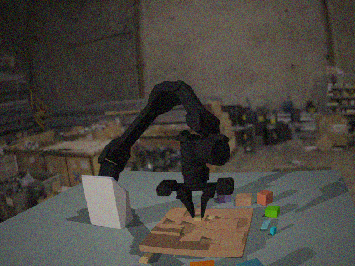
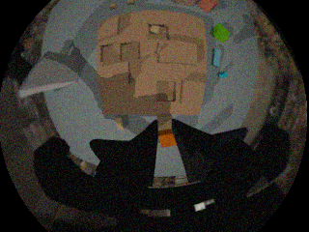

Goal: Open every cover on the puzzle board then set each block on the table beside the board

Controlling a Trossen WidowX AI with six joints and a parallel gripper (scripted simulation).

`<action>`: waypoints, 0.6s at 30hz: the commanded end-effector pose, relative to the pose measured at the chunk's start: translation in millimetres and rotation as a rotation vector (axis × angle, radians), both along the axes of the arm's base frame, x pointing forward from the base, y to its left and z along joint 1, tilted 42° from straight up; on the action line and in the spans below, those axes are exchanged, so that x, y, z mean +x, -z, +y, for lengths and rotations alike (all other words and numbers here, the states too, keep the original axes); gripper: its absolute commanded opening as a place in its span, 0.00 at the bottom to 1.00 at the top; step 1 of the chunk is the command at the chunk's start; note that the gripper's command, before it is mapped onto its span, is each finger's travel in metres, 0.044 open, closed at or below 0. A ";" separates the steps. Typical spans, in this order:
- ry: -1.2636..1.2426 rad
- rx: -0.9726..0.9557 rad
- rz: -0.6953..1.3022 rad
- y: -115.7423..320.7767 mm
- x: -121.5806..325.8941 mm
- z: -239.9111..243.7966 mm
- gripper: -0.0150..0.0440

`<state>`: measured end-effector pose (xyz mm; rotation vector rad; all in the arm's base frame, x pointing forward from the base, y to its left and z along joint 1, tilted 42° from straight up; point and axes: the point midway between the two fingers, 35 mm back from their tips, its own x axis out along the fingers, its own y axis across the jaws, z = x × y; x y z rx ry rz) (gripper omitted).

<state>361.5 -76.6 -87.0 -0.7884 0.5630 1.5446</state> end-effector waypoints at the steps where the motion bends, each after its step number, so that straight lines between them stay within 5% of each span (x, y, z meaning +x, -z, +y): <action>1: -0.004 -0.005 0.003 10.9 -8.5 -13.0 0.39; 18: -0.005 -0.009 0.005 47.1 -44.4 -57.3 0.39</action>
